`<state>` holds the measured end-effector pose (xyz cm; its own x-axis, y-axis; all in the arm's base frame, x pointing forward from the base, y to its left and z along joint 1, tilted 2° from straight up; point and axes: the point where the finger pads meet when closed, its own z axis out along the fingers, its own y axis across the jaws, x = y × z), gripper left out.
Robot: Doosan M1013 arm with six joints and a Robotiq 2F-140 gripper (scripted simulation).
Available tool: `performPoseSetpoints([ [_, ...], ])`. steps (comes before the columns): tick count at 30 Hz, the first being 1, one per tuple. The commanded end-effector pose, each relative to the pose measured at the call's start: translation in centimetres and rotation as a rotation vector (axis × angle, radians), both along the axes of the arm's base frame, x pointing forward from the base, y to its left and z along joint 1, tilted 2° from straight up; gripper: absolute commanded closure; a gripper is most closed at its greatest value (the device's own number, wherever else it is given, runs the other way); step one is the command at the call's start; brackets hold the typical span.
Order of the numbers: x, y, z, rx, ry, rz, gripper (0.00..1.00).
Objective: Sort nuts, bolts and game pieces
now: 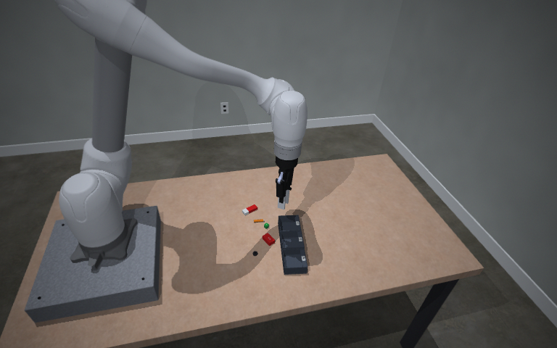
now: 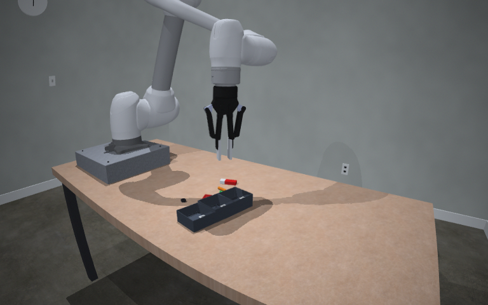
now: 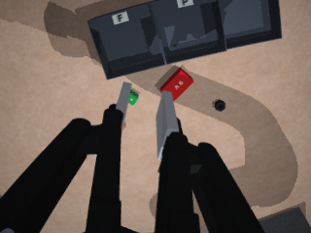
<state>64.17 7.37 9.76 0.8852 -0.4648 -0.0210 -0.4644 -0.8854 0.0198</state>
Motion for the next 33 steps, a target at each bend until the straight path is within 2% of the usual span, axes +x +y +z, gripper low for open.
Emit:
performPoseSetpoints([
  [1,-1.8,-1.7,-1.5,-0.009,-0.006,-0.157,0.81],
  [4,-3.4,-3.1,-2.8,-0.012,-0.006,-0.289,0.81],
  [6,-3.4,-3.1,-2.8,-0.012,-0.006,-0.289,0.81],
  [7,-4.0,-3.6,-3.2,-0.016,-0.009,-0.394,0.81],
  [14,-7.7,-6.9,-6.2,-0.023,-0.012,-0.649,0.81],
  [20,-10.9,-9.7,-8.8,-0.023,-0.012,-0.649,0.81],
  [33,-11.0,-9.8,-8.8,-0.023,-0.012,-0.649,0.81],
])
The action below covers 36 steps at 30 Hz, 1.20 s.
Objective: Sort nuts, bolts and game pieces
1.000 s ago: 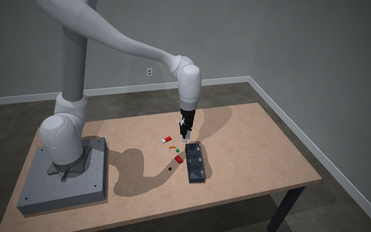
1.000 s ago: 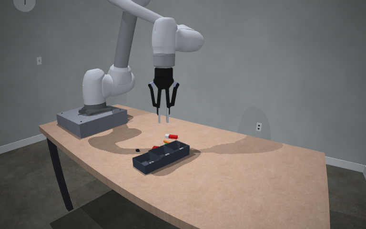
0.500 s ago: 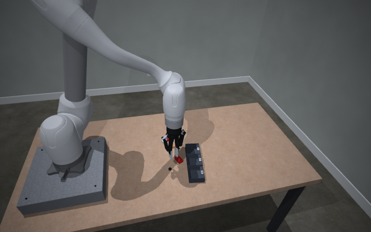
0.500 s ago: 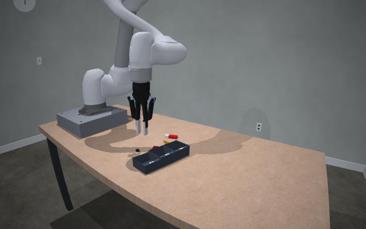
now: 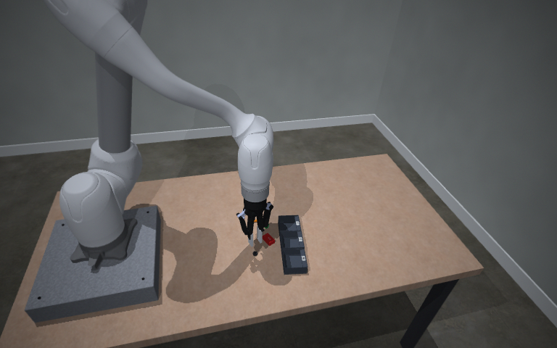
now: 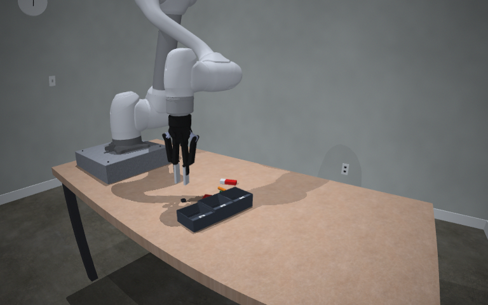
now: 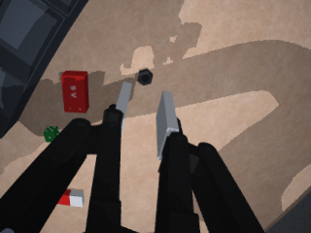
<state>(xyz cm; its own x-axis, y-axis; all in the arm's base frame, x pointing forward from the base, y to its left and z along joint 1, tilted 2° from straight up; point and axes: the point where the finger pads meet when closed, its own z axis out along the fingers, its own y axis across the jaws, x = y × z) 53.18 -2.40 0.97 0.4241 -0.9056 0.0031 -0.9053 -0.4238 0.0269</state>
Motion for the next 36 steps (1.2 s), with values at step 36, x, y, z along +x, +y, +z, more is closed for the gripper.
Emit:
performPoseSetpoints([
  [36,-0.1,0.0,-5.6,0.0,0.0,0.0,0.81],
])
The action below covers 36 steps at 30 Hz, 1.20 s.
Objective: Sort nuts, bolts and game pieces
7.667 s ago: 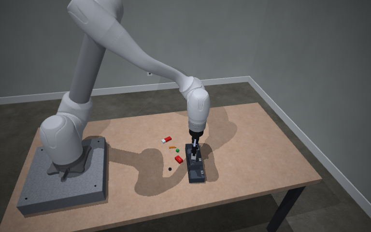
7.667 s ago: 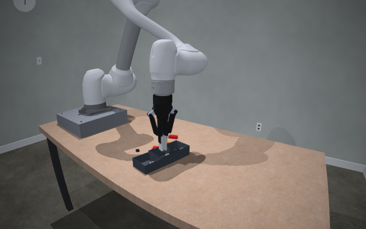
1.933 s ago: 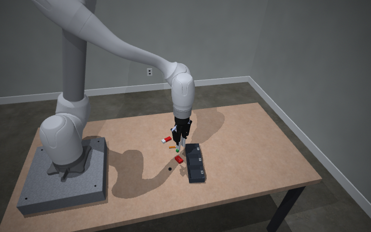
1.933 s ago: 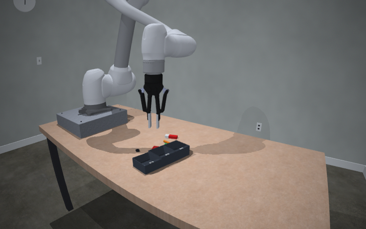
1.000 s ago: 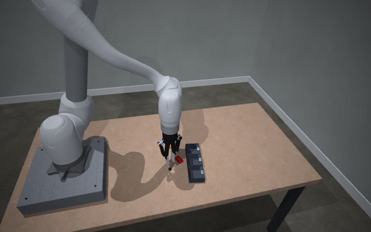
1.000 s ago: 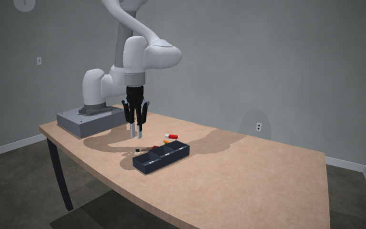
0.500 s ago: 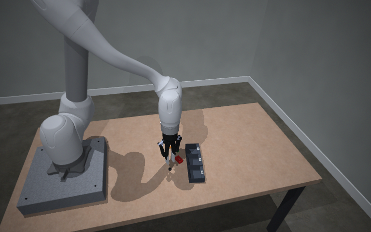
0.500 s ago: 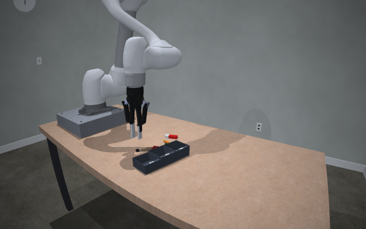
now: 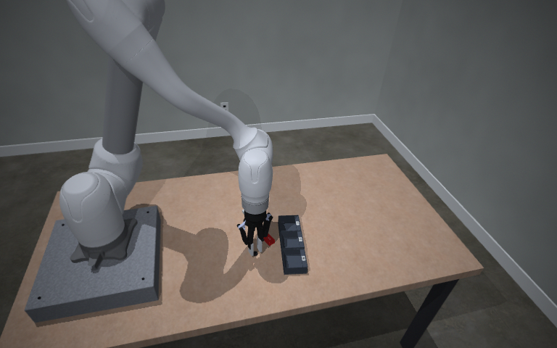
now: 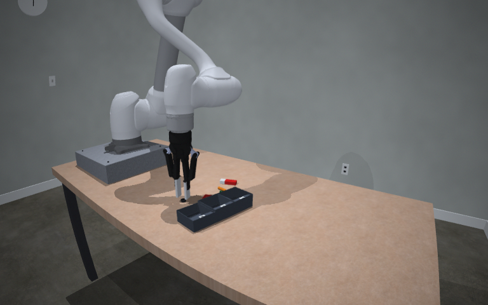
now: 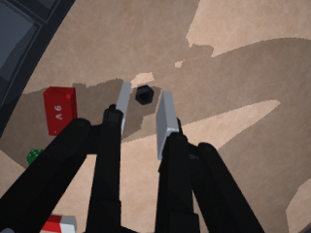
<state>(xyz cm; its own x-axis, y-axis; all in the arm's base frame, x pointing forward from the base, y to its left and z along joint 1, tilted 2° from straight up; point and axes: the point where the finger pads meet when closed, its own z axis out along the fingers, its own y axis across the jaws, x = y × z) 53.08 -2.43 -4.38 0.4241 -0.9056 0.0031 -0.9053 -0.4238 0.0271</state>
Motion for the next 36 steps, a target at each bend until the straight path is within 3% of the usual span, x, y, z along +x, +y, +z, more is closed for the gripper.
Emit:
performPoseSetpoints([
  [1,0.0,0.0,-0.3,0.0,0.0,0.0,0.81],
  [23,0.0,0.0,-1.5,0.0,0.0,0.0,0.81],
  [24,0.0,0.0,-1.5,0.0,0.0,0.0,0.93],
  [36,0.0,0.0,-1.5,0.0,0.0,0.0,0.93],
])
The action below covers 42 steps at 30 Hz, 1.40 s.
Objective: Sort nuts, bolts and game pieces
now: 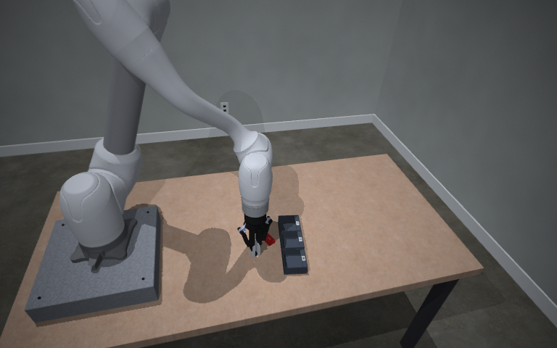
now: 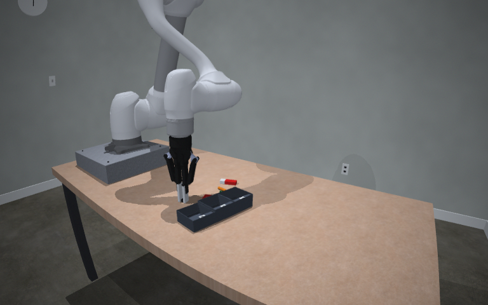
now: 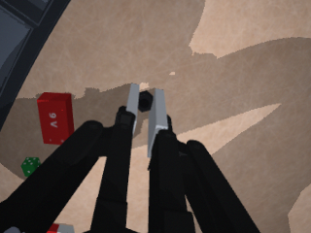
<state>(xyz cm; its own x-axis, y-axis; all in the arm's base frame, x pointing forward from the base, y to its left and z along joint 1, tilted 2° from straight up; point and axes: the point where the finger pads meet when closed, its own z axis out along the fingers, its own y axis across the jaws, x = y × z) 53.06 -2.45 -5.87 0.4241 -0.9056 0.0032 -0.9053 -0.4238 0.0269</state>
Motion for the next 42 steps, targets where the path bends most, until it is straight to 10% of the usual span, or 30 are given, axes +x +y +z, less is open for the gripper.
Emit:
performPoseSetpoints([
  [1,0.0,0.0,0.0,0.0,0.0,0.0,0.93],
  [20,0.0,0.0,0.3,0.0,0.0,0.0,0.93],
  [42,0.1,0.1,6.0,0.0,0.0,0.0,0.93],
])
